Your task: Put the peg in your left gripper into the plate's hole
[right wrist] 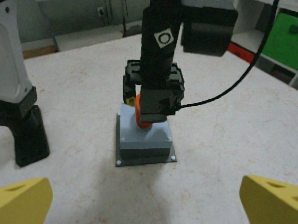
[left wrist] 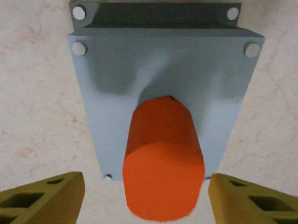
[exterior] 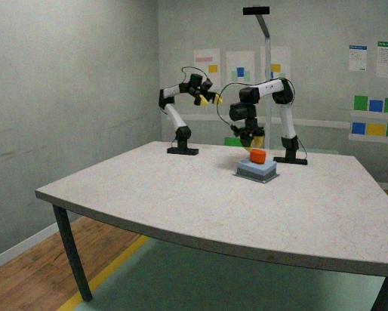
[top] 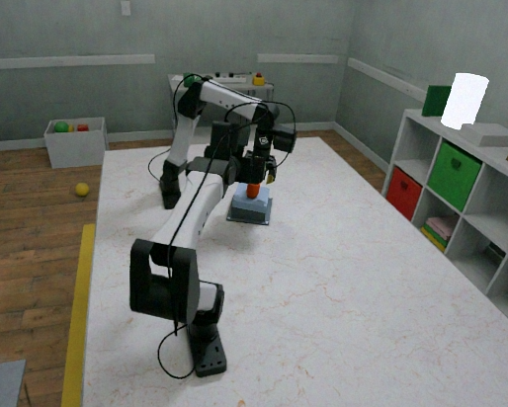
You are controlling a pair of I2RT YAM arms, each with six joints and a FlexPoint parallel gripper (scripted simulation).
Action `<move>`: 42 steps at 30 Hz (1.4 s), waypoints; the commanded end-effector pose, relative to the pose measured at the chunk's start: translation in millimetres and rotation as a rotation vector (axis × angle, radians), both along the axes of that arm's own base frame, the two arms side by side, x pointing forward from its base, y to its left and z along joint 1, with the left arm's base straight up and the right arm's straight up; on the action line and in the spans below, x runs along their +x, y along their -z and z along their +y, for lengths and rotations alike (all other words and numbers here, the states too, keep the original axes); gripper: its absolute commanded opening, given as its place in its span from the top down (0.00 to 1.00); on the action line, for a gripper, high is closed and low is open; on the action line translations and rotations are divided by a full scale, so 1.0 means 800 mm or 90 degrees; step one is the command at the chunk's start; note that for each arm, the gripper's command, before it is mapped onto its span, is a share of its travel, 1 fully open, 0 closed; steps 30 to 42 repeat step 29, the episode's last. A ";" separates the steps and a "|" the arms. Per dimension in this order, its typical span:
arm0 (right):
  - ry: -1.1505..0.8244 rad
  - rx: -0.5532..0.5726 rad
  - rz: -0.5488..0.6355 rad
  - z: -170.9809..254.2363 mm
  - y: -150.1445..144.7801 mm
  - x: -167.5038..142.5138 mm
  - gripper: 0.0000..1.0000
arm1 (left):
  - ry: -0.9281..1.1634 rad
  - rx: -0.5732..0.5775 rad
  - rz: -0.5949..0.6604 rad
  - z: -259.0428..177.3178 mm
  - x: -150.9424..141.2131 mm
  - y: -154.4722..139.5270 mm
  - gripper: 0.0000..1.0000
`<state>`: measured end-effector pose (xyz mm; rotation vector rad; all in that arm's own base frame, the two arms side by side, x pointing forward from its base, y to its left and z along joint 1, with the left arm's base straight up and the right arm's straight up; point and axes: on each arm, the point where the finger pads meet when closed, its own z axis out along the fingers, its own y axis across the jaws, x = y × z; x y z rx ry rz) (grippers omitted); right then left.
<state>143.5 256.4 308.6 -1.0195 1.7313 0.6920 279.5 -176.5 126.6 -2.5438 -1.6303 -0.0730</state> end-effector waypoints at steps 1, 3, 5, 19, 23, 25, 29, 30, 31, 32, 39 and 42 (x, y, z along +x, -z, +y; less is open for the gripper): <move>0.002 0.016 -0.007 -0.001 -0.011 0.000 0.00 | -0.005 -0.007 -0.022 0.008 -0.003 -0.028 0.30; 0.002 0.016 -0.007 -0.001 -0.011 0.000 0.00 | -0.006 -0.008 -0.024 0.010 -0.002 -0.029 0.30; 0.002 0.016 -0.007 -0.001 -0.011 0.000 0.00 | -0.008 -0.007 -0.021 0.010 -0.002 -0.027 0.30; 0.002 0.016 -0.007 -0.001 -0.011 0.000 0.00 | -0.008 -0.005 -0.019 0.010 -0.002 -0.025 0.30; 0.002 0.016 -0.007 -0.001 -0.011 0.000 0.00 | -0.008 -0.005 -0.019 0.010 -0.002 -0.025 0.30; 0.002 0.016 -0.007 -0.001 -0.011 0.000 0.00 | -0.008 -0.005 -0.019 0.010 -0.002 -0.025 0.30; 0.002 0.016 -0.007 -0.001 -0.011 0.000 0.00 | -0.008 -0.005 -0.019 0.010 -0.002 -0.025 0.30; 0.002 0.016 -0.007 -0.001 -0.011 0.000 0.00 | -0.008 -0.005 -0.019 0.010 -0.002 -0.025 0.30; 0.002 0.016 -0.007 -0.001 -0.011 0.000 0.00 | -0.008 -0.005 -0.019 0.010 -0.002 -0.025 0.30; 0.002 0.016 -0.007 -0.001 -0.011 0.000 0.00 | -0.008 -0.005 -0.019 0.010 -0.002 -0.025 0.30; 0.002 0.016 -0.007 -0.001 -0.011 0.000 0.00 | -0.008 -0.005 -0.019 0.010 -0.002 -0.025 0.30; 0.002 0.016 -0.007 -0.001 -0.011 0.000 0.00 | -0.008 -0.005 -0.019 0.010 -0.002 -0.025 0.30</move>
